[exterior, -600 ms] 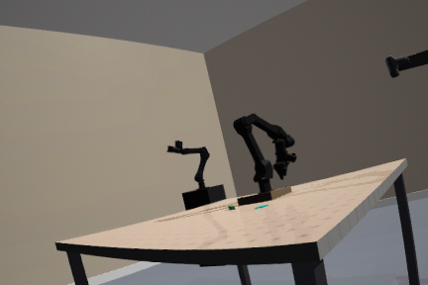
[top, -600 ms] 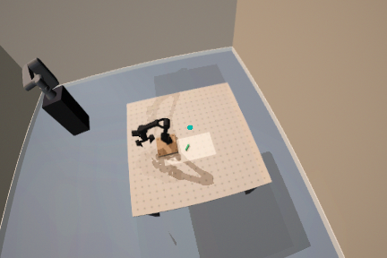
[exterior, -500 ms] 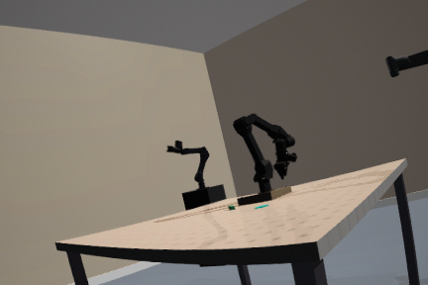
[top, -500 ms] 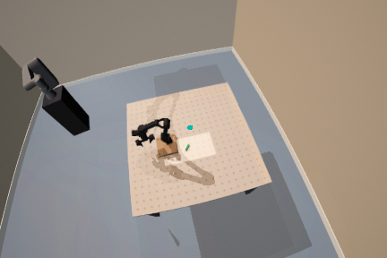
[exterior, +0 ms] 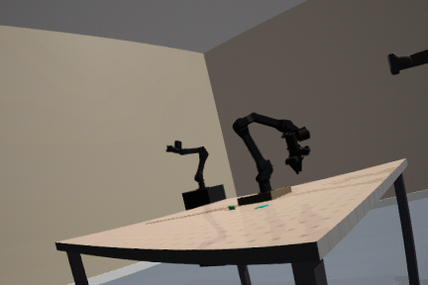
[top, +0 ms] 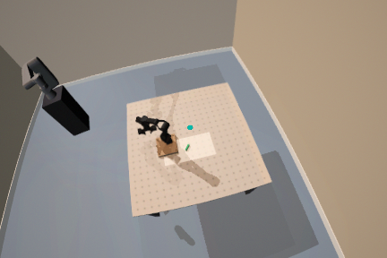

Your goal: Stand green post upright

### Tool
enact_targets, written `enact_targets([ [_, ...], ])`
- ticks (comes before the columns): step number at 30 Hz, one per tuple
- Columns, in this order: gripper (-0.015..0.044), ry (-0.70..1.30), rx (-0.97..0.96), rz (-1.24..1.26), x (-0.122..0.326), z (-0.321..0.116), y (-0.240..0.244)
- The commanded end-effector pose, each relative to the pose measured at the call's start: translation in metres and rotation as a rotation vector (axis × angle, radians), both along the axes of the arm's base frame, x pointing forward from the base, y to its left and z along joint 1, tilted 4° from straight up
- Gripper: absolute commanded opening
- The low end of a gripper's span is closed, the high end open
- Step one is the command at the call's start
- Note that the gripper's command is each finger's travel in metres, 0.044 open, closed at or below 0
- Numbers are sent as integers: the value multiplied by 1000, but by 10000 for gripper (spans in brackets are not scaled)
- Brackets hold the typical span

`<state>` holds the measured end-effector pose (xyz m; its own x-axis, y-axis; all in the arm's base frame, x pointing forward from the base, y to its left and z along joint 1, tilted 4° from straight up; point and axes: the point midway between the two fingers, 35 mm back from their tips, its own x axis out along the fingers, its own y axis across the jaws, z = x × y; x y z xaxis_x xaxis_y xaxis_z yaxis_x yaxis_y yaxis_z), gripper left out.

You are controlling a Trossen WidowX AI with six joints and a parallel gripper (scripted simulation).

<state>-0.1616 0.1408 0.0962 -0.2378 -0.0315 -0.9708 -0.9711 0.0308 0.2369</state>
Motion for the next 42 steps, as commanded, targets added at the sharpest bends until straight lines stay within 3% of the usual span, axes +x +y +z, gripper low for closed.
enact_targets([
  [1,232,-21,23,-48,26,0,24],
  [11,232,-72,68,-170,105,3,63],
  [21,232,-133,81,-287,192,5,68],
  [31,232,-189,64,-400,273,8,36],
  [42,232,-230,18,-520,340,11,-32],
])
